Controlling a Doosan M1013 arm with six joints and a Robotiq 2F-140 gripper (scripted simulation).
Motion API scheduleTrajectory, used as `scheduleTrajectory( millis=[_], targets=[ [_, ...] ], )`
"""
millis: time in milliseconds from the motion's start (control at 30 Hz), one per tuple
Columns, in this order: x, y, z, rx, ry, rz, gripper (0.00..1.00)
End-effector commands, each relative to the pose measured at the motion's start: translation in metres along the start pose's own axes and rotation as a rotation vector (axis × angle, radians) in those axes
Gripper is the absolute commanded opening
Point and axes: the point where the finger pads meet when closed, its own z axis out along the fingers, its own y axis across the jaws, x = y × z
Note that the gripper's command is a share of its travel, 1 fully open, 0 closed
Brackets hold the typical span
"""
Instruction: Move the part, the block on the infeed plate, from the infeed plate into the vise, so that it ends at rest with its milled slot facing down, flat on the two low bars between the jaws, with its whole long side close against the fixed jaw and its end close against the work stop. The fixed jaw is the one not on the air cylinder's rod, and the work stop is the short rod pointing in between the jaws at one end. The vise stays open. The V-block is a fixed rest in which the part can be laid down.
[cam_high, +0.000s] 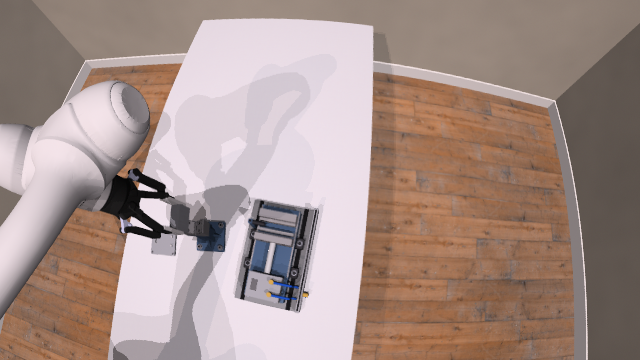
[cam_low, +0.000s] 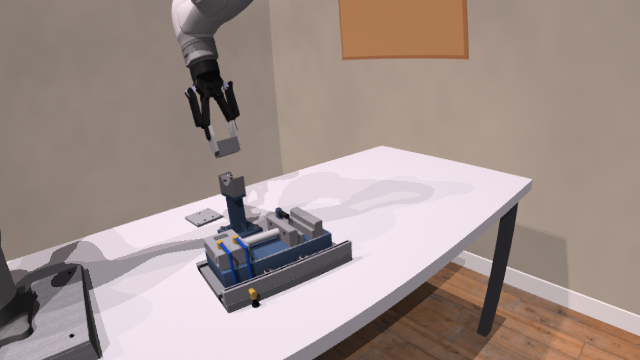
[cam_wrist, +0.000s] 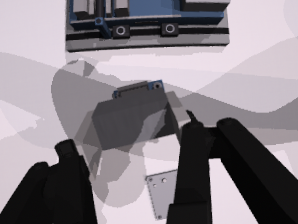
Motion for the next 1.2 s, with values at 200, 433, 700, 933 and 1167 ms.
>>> scheduleTrajectory(
  millis=[200,433,700,933,1167],
  targets=[
    [-0.0026,0.0003,0.0003,-0.001,0.099,0.0,0.0],
    [-0.0047,0.0003,0.0006,-0.001,0.181,0.0,0.0],
    [-0.0064,0.0003,0.001,-0.001,0.249,0.0,0.0],
    [-0.0082,0.0002,0.0015,-0.001,0.32,0.0,0.0],
    [-0.0092,0.0002,0.0018,-0.001,0.364,0.0,0.0]
  ],
)
